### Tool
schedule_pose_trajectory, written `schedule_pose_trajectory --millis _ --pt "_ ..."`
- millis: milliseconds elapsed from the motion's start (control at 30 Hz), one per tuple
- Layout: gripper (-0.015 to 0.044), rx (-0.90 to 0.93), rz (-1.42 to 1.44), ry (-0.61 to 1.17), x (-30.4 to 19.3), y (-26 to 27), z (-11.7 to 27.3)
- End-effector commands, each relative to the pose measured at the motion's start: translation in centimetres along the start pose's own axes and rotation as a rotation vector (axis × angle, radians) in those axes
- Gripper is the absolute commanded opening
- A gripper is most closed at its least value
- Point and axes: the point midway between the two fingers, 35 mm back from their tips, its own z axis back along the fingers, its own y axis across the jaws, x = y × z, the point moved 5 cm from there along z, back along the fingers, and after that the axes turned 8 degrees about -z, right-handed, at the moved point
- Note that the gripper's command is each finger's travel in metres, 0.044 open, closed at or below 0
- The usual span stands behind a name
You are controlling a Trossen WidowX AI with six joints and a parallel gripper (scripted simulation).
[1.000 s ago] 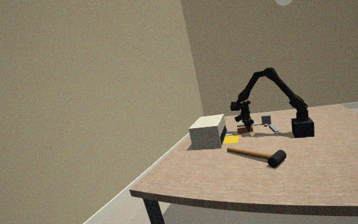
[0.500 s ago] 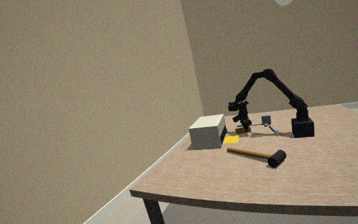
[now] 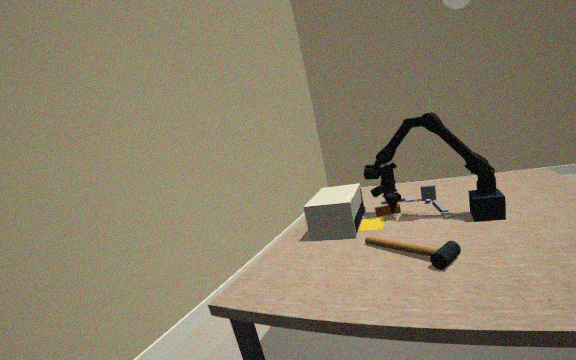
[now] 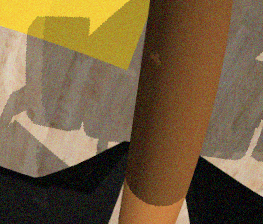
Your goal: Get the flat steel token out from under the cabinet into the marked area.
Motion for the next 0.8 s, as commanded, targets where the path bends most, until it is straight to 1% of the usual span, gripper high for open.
schedule_pose_trajectory --millis 0,767 --pt "0.0000 -0.002 -0.001 -0.003 0.6 0.1 0.0" --pt "0.0000 -0.002 -0.001 -0.005 2.3 0.4 -0.1"
